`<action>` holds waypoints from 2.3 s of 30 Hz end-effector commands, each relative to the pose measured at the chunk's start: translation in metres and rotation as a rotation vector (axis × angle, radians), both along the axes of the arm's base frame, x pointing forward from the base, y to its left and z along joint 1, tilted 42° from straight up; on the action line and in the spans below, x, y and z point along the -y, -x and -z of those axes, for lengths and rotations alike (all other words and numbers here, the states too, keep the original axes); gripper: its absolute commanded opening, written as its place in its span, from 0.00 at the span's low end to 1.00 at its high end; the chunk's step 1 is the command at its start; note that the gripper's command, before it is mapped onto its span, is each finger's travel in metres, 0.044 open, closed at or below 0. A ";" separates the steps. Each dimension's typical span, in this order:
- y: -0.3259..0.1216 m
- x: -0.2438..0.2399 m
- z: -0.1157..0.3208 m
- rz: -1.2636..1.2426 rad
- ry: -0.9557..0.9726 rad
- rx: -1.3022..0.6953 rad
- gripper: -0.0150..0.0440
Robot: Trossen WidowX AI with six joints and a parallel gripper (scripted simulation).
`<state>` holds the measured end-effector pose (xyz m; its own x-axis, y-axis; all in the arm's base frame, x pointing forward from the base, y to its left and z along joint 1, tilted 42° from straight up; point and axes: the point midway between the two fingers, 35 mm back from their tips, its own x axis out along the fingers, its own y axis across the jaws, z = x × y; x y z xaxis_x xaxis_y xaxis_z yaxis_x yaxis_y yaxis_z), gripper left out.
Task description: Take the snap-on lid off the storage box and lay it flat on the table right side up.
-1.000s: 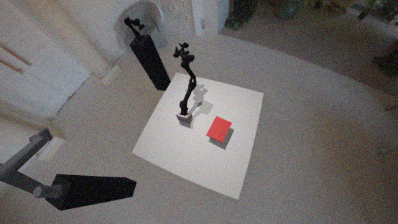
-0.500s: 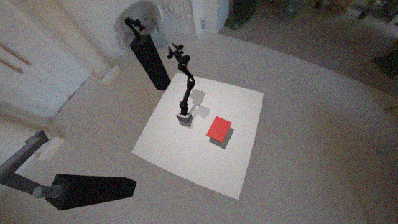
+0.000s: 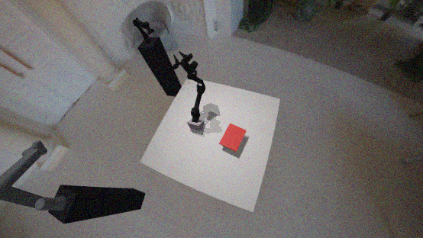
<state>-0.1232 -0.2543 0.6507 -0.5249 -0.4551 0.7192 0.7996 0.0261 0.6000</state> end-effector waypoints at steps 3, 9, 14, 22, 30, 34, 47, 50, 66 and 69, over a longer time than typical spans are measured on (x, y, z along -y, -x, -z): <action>-0.033 0.056 0.038 -0.214 -0.131 0.003 0.65; -0.069 0.097 0.078 -0.396 -0.253 0.011 0.65; -0.120 0.136 0.132 -0.624 -0.406 0.028 0.65; -0.191 0.162 0.213 -0.928 -0.619 0.088 0.65; -0.262 0.159 0.301 -1.221 -0.863 0.192 0.65; -0.303 0.141 0.355 -1.386 -1.031 0.277 0.65; -0.383 0.040 0.484 -1.716 -1.556 0.583 0.65; -0.393 0.011 0.510 -1.755 -1.692 0.672 0.65; -0.399 -0.108 0.584 -1.737 -2.225 1.053 0.65; -0.400 -0.104 0.582 -1.745 -2.205 1.029 0.65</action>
